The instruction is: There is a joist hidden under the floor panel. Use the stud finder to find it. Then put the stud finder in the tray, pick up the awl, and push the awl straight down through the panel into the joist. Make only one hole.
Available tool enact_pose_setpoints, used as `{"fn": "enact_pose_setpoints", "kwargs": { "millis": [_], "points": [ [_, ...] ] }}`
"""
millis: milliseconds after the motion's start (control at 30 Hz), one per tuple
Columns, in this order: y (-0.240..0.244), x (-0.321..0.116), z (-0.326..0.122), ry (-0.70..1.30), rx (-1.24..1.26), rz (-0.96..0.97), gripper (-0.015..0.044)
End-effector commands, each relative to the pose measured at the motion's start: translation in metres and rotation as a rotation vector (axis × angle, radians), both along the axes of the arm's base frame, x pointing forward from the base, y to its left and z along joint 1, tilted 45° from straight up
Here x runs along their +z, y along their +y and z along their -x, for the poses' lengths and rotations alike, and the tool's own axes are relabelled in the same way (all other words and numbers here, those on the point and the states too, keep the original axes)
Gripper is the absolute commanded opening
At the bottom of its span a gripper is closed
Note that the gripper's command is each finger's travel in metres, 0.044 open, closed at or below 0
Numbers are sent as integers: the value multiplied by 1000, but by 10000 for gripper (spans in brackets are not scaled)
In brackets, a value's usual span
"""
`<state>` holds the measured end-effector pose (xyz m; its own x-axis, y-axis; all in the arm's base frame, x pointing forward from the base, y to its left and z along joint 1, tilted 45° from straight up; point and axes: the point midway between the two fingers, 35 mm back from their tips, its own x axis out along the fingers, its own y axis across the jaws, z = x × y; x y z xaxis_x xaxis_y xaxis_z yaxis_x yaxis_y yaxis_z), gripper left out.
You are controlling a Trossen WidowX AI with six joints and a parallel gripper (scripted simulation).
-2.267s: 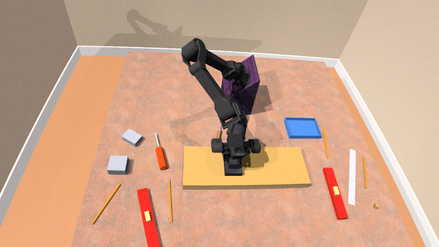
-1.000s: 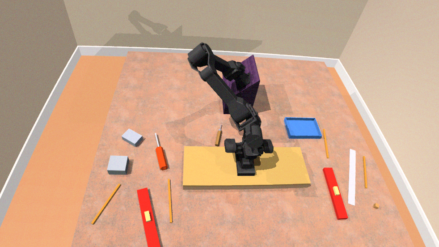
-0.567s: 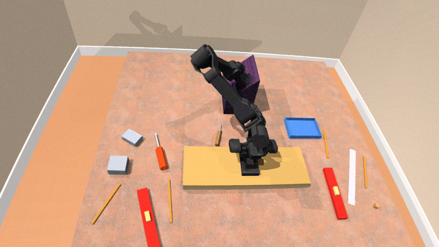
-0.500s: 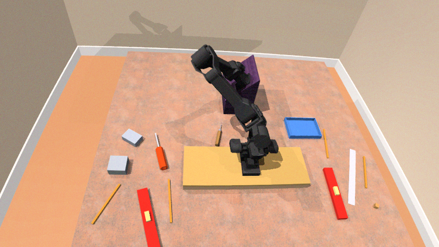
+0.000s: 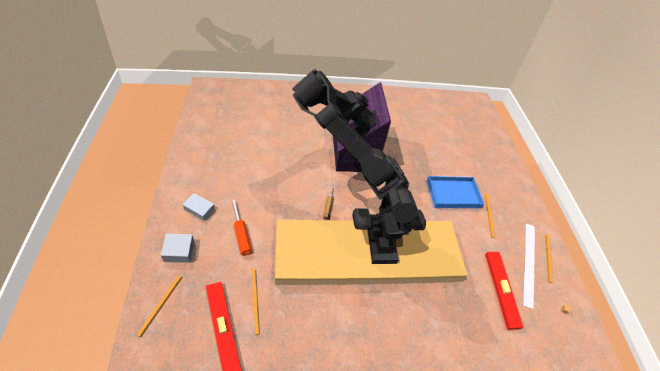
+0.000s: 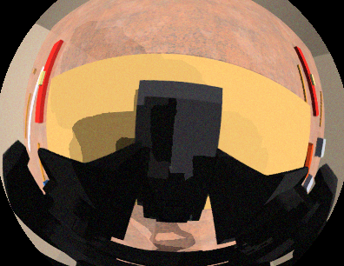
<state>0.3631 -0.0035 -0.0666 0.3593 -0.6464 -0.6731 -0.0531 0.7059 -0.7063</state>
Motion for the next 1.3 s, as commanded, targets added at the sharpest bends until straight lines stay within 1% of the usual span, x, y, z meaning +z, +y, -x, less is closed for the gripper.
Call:
{"fn": "enact_pose_setpoints", "kwargs": {
  "millis": [0,1267],
  "points": [
    [4,-5,1,3,0,-6,0],
    [42,-41,3,2,0,-9,0]
  ]
}}
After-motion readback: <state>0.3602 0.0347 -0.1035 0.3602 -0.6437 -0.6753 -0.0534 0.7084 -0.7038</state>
